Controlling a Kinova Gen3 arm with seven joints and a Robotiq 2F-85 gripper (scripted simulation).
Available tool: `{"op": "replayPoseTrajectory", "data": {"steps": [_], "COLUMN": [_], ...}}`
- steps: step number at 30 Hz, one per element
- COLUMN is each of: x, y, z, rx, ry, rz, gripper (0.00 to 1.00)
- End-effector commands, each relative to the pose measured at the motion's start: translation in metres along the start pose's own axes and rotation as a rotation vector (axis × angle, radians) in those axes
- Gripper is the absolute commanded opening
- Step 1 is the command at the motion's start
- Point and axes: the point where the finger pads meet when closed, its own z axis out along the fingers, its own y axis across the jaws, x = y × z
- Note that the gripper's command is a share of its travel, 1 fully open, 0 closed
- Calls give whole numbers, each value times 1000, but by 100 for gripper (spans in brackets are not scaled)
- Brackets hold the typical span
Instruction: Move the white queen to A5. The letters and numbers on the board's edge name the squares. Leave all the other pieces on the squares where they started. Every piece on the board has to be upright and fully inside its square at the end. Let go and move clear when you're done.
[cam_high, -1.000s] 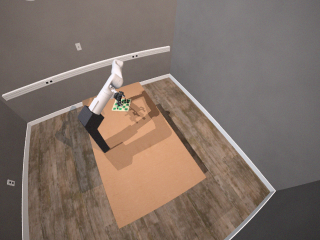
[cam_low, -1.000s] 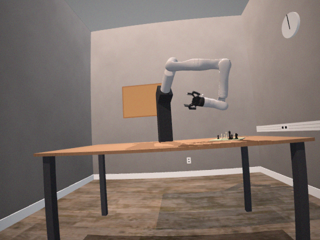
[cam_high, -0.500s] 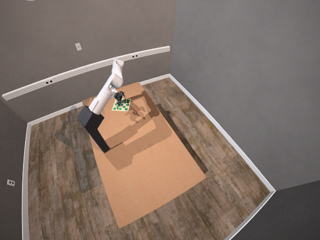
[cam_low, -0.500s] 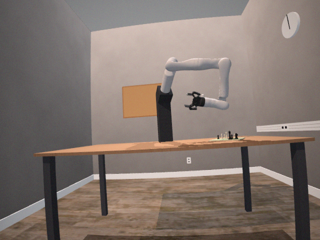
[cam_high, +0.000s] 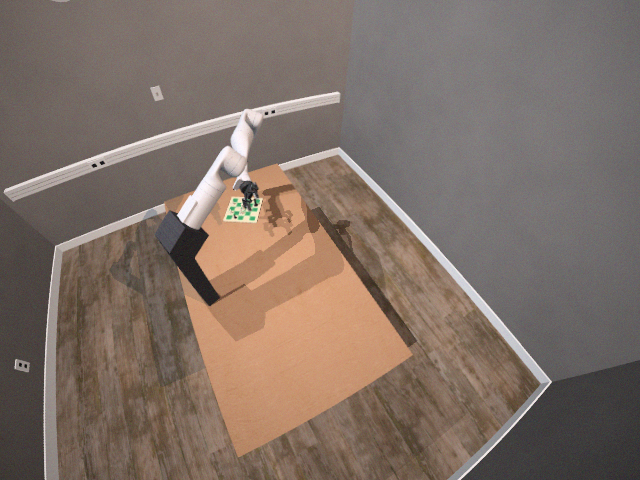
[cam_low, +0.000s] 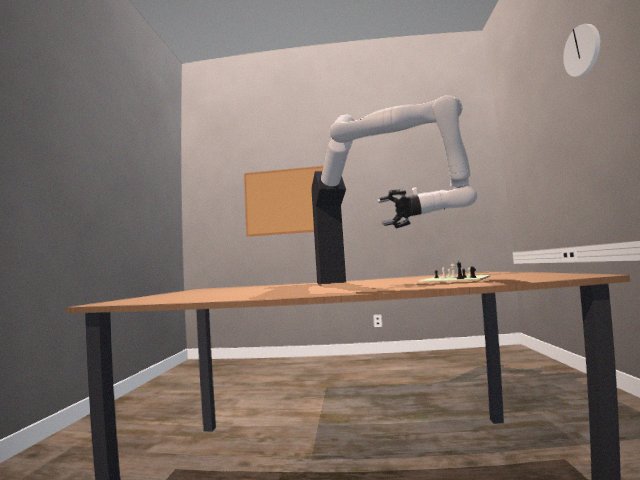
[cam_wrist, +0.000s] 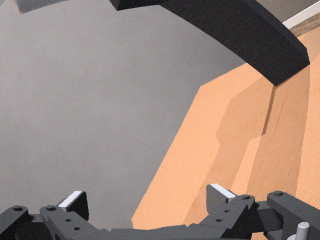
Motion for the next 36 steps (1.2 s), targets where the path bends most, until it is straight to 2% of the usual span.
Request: {"op": "replayPoseTrajectory", "data": {"steps": [1, 4, 5, 7, 9, 13, 14, 19, 23, 24, 26, 27, 29, 36], "x": [-28, -56, -56, -77, -77, -121, -121, -169, -201, -206, -206, -211, -226, -263], "y": [3, 16, 16, 23, 23, 40, 40, 57, 69, 74, 74, 75, 81, 95], "z": [-10, -18, -18, -26, -26, -41, -41, -57, -68, -69, -69, -67, -75, -84], "rx": [-151, -323, -323, -445, -445, -695, -695, -972, -1152, -1188, -1188, -1214, -1301, -1501], "ry": [61, 117, 117, 150, 150, 219, 219, 293, 340, 355, 355, 363, 385, 446], "rz": [23, 31, 31, 40, 40, 58, 58, 78, 93, 91, 91, 85, 100, 124], "gripper": [100, 100, 100, 100, 100, 100, 100, 100, 100, 100, 100, 100, 100, 100]}}
